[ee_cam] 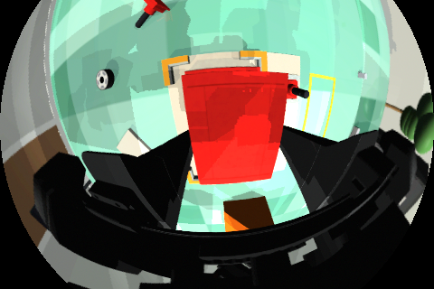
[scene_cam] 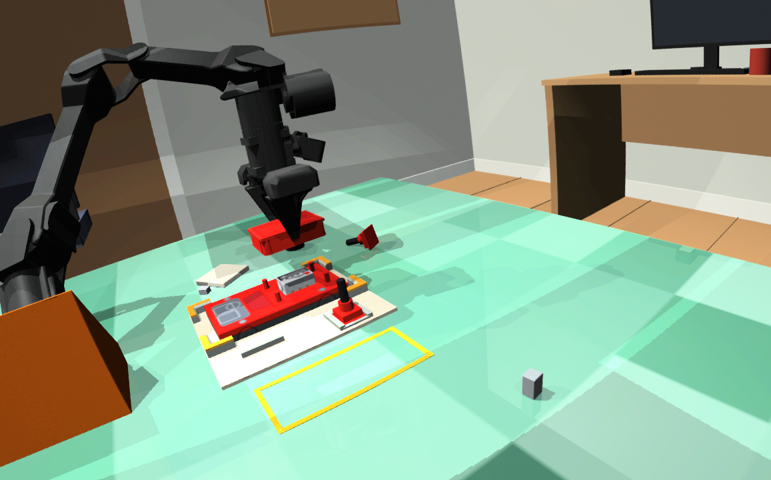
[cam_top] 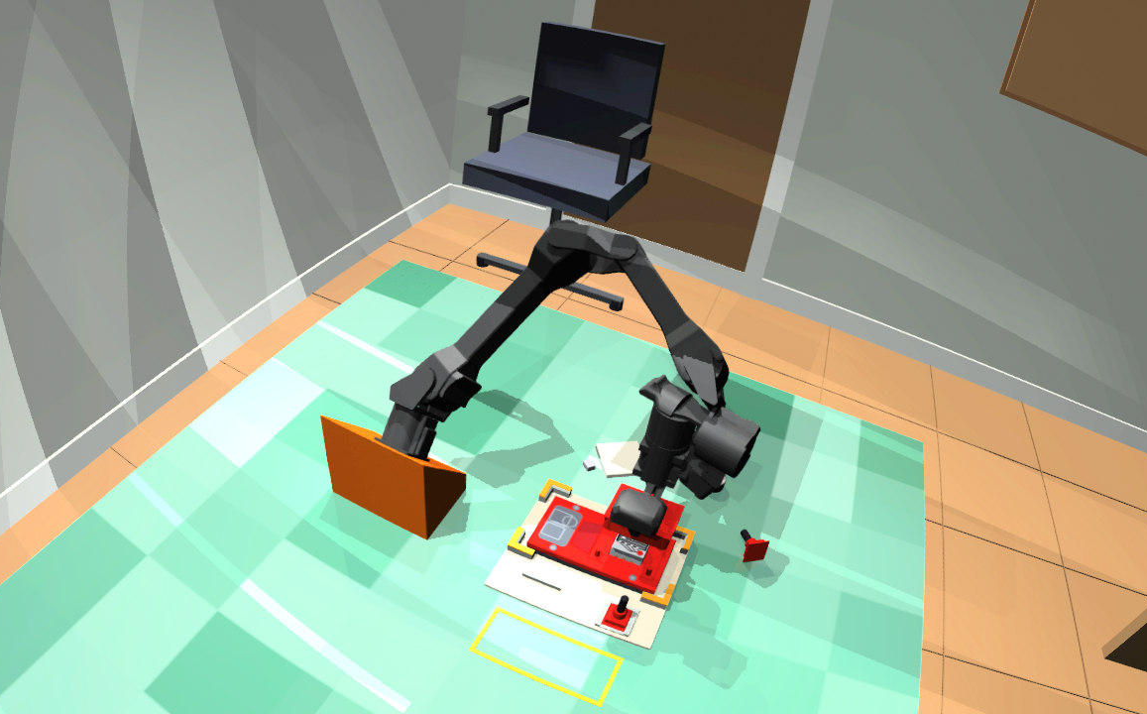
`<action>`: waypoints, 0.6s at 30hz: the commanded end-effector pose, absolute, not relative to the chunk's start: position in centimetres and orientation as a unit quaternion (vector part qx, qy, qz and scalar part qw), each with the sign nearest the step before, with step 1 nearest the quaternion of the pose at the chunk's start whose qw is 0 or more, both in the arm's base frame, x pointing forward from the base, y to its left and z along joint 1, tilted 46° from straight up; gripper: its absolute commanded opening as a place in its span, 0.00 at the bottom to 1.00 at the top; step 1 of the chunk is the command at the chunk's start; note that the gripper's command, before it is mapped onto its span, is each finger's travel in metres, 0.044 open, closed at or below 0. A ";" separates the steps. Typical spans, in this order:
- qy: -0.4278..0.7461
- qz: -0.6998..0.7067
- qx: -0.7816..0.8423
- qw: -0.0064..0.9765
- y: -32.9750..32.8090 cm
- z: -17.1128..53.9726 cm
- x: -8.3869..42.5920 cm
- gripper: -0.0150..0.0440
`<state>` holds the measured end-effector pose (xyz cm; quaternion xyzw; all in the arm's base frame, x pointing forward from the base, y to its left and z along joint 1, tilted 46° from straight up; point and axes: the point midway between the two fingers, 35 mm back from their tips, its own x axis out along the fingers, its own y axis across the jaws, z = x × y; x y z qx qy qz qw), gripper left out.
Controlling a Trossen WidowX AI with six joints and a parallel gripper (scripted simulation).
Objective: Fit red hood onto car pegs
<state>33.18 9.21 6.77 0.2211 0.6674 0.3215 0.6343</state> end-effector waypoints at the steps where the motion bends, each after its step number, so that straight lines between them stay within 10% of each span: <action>1: 0.664 0.329 0.217 0.635 9.3 6.9 33.1 0.25; 18: 0.664 0.330 0.218 0.635 12.8 3.4 32.3 0.25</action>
